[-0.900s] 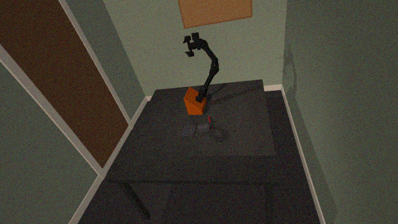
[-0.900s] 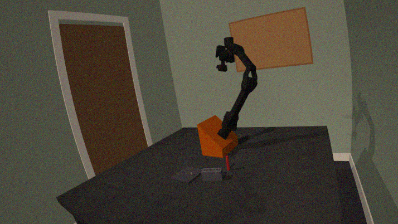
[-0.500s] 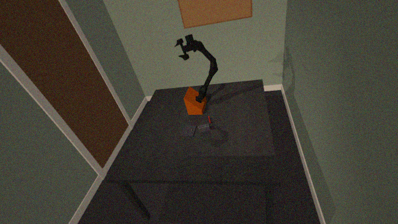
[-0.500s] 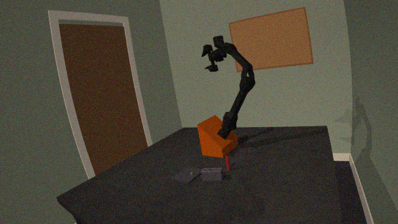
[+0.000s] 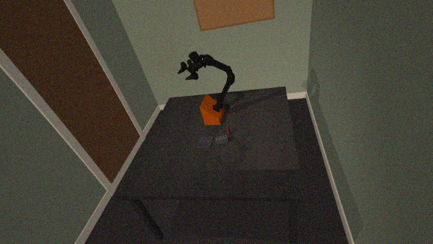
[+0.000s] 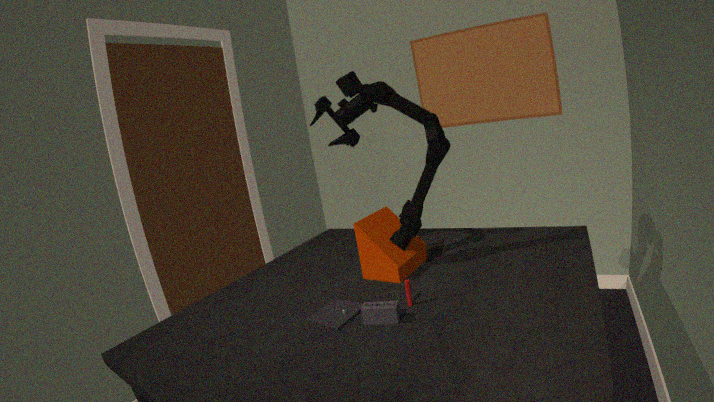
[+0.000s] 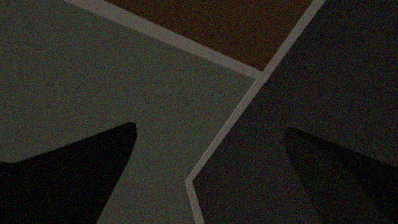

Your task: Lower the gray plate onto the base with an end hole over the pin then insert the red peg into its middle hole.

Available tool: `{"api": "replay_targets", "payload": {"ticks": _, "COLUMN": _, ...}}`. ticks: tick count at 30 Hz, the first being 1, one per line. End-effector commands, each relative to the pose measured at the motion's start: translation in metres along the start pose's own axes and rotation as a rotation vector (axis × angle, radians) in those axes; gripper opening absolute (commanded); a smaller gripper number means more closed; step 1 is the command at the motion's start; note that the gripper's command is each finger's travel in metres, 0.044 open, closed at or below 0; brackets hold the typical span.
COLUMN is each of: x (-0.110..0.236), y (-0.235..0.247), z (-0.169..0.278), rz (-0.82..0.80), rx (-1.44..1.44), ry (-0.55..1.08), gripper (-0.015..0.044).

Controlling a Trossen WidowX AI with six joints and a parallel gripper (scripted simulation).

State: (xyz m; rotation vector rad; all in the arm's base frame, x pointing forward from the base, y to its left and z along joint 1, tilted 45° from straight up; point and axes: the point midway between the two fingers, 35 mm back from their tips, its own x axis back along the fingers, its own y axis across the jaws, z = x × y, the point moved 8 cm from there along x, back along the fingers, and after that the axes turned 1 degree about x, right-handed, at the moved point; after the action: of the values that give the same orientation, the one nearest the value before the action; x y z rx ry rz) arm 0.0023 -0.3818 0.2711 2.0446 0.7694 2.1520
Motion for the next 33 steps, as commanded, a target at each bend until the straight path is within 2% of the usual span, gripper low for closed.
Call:
{"api": "replay_targets", "payload": {"ticks": 1, "x": -0.015, "y": 0.002, "z": 0.052, "rz": 0.043, "rx": 0.151, "ry": 0.132, "gripper": 0.044}}
{"api": "replay_targets", "payload": {"ticks": 11, "x": -0.033, "y": -0.027, "z": 0.195, "rz": 0.177, "rx": 0.597, "ry": 0.453, "gripper": 0.044}}
{"api": "replay_targets", "payload": {"ticks": 21, "x": -0.021, "y": -0.108, "z": 0.316, "rz": 0.369, "rx": 0.962, "ry": 0.833, "gripper": 0.044}}
{"api": "replay_targets", "payload": {"ticks": 28, "x": 0.002, "y": -0.183, "z": 0.372, "rz": 0.54, "rx": 1.167, "ry": 1.077, "gripper": 0.044}}
{"api": "replay_targets", "payload": {"ticks": 33, "x": 0.003, "y": -0.193, "z": 0.377, "rz": 0.557, "rx": 1.184, "ry": 1.098, "gripper": 0.044}}
